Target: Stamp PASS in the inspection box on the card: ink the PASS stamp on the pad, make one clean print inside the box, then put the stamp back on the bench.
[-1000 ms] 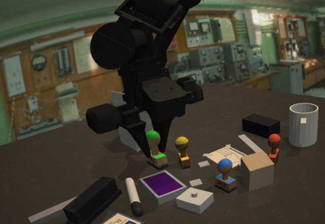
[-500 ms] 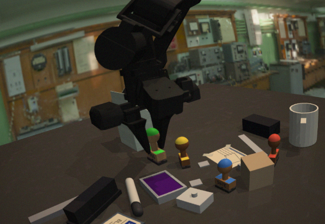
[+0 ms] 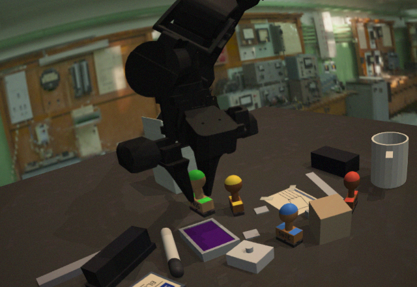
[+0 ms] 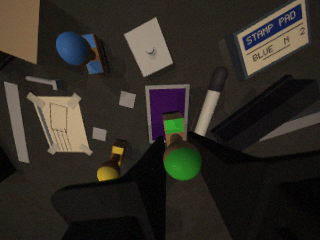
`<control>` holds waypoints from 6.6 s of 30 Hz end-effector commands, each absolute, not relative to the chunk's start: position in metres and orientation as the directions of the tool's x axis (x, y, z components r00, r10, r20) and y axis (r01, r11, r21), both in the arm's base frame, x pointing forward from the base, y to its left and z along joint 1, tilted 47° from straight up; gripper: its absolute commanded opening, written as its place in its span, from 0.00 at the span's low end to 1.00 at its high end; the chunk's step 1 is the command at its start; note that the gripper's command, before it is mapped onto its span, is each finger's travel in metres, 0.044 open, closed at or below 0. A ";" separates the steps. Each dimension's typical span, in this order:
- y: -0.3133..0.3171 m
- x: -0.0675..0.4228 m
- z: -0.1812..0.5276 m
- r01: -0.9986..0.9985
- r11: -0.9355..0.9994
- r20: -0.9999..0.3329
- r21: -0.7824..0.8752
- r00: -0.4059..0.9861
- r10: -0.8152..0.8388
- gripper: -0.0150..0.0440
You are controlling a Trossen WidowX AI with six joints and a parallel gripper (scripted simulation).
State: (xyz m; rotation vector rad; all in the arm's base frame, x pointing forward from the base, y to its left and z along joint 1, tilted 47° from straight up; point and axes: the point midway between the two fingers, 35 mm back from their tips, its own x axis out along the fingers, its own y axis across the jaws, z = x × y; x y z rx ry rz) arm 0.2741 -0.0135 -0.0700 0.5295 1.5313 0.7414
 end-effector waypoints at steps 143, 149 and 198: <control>0.017 0.269 -0.098 -0.102 0.678 -0.686 0.728 -0.103 0.721 0.25; 0.015 0.269 -0.096 -0.102 0.678 -0.686 0.728 -0.103 0.720 0.25; 0.035 0.289 -0.001 0.115 0.705 -0.698 0.700 -0.099 0.709 0.25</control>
